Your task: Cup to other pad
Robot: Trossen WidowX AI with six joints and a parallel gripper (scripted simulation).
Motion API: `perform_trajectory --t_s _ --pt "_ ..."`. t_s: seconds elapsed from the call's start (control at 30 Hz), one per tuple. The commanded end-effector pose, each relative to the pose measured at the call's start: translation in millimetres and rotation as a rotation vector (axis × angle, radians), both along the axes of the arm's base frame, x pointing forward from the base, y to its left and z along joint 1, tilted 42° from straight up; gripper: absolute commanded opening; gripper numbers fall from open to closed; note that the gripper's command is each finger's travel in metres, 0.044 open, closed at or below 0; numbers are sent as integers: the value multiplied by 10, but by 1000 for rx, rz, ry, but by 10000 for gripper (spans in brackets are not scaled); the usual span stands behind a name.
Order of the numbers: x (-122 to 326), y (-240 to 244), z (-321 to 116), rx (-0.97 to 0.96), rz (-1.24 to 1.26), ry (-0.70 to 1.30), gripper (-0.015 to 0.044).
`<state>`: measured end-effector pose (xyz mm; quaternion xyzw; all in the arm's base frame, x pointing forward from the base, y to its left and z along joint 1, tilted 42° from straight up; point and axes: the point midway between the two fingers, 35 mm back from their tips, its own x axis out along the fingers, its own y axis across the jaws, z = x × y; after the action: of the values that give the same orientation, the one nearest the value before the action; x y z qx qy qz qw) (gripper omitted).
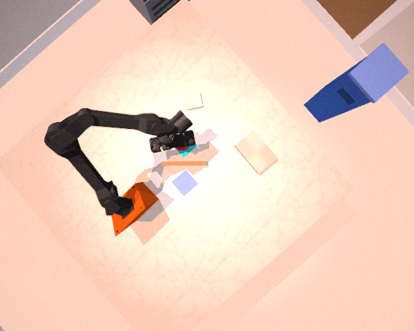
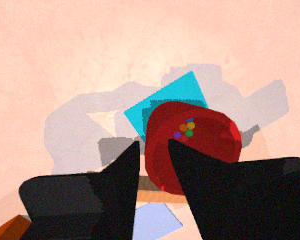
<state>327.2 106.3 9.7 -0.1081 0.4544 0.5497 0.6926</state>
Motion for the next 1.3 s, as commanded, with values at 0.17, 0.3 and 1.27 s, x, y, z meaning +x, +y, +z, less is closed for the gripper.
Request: perform_trajectory --t_s 0.17,0.3,1.27 --pt "20 -100 112 0 0 -8 128" --pt "20 -147 158 0 -1 -7 128" --pt "3 -376 369 2 -6 2 440"
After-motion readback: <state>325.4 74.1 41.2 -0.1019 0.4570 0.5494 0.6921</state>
